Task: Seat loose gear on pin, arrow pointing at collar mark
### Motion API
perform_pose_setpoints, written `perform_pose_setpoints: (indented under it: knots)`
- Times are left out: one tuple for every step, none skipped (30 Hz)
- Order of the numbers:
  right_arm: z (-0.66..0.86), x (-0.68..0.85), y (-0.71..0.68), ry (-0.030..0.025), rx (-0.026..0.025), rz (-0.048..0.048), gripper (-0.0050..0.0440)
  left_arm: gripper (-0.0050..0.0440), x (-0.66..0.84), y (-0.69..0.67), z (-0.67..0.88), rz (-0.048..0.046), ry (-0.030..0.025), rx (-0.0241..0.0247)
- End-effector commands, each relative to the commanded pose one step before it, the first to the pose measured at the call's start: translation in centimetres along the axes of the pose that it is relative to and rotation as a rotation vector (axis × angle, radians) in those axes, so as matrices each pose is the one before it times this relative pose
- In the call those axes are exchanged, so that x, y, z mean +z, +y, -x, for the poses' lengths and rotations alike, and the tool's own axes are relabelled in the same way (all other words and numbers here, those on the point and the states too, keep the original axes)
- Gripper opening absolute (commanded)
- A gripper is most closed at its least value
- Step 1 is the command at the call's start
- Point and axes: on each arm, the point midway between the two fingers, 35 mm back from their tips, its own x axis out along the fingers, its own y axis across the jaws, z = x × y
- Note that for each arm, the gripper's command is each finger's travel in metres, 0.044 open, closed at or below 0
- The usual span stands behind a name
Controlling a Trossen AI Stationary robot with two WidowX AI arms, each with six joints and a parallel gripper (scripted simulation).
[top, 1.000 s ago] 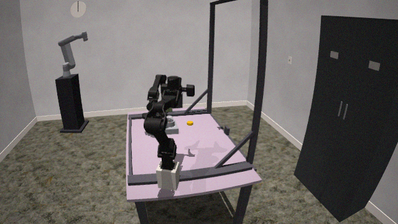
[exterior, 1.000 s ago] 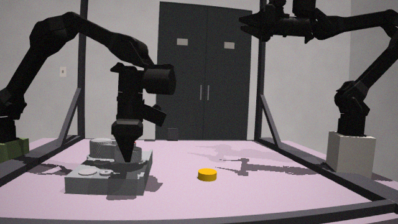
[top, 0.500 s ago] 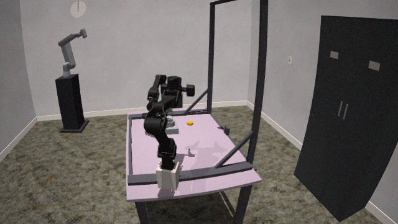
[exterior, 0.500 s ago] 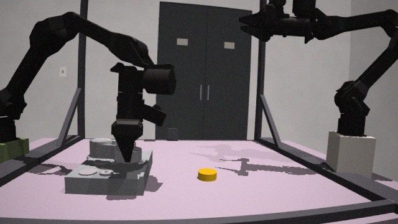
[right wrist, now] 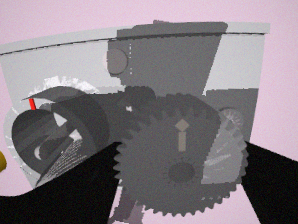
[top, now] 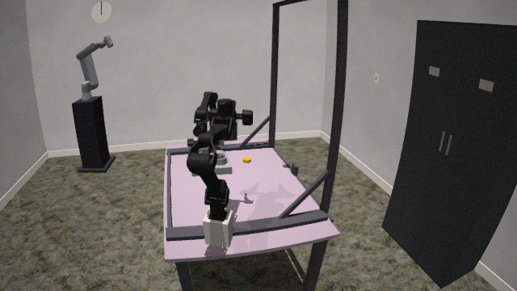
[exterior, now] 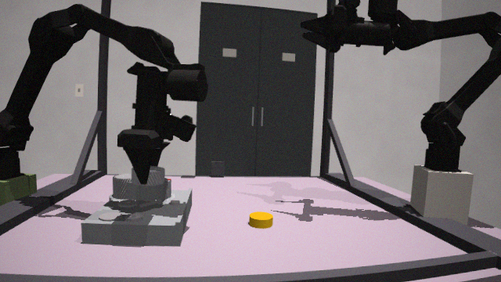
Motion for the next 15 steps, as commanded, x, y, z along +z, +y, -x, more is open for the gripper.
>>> perform_pose_setpoints:
  knots:
    - [4.356, -1.568, 1.231, -0.06920, -0.01300, -0.08128, 0.0000, 0.0400, 0.994, 0.000, 0.145, -0.00002, -0.02465, 0.00001]
    - [0.405, -0.529, 0.253, 0.00085, 0.00036, -0.02167, 0.0000, 0.0400, 0.000, 0.000, 0.000, 0.00000, 0.00000, 0.00000]
    - [0.442, -0.551, 0.199, -0.00031, 0.00019, -0.02285, 0.0000, 0.0400, 0.000, 0.000, 0.000, 0.00000, 0.00000, 0.00000]
    - [0.000, 0.000, 0.000, 0.00000, 0.00000, 0.00000, 0.0000, 0.0400, 0.000, 0.000, 0.000, 0.00000, 0.00000, 0.00000]
    - [0.000, 0.000, 0.000, 0.00000, 0.00000, 0.00000, 0.0000, 0.0400, 0.000, 0.000, 0.000, 0.00000, 0.00000, 0.00000]
    - [0.428, -0.566, 0.185, -0.00027, 0.00021, -0.02296, 0.0000, 0.0400, 0.000, 0.000, 0.000, 0.00000, 0.00000, 0.00000]
    - [0.371, 0.637, 0.196, -0.02077, 0.00062, -0.03572, 0.0000, 0.0400, 0.000, 0.000, 0.000, 0.00000, 0.00000, 0.00000]
    - [-0.395, 1.035, 0.242, -0.00778, 0.00153, -0.05201, 0.0000, 0.0400, 0.000, 0.000, 0.000, 0.00000, 0.00000, 0.00000]
    - [-0.023, -0.137, 0.152, 0.00355, -0.00134, -0.04926, 0.0000, 0.0400, 0.000, 0.000, 0.000, 0.00000, 0.00000, 0.00000]
    - [-0.611, -0.487, 0.136, 0.02549, -0.00233, -0.04008, 0.0000, 0.0400, 0.000, 0.000, 0.000, 0.00000, 0.00000, 0.00000]
    - [0.015, 0.026, 0.192, -0.00061, 0.00046, -0.03818, 0.0000, 0.0400, 0.000, 0.000, 0.000, 0.00000, 0.00000, 0.00000]
    - [0.015, 0.018, 0.193, -0.00059, 0.00049, -0.03818, 0.0000, 0.0400, 0.000, 0.000, 0.000, 0.00000, 0.00000, 0.00000]
    - [0.113, 0.136, 0.182, -0.00451, 0.00123, -0.03891, 0.0000, 0.0400, 0.000, 0.000, 0.000, 0.00000, 0.00000, 0.00000]
    - [0.014, 0.001, 0.194, -0.00053, 0.00057, -0.03819, 0.0000, 0.0400, 0.000, 0.000, 0.000, 0.00000, 0.00000, 0.00000]
    - [0.014, -0.008, 0.194, -0.00051, 0.00059, -0.03819, 0.0000, 0.0400, 0.000, 0.000, 0.000, 0.00000, 0.00000, 0.00000]
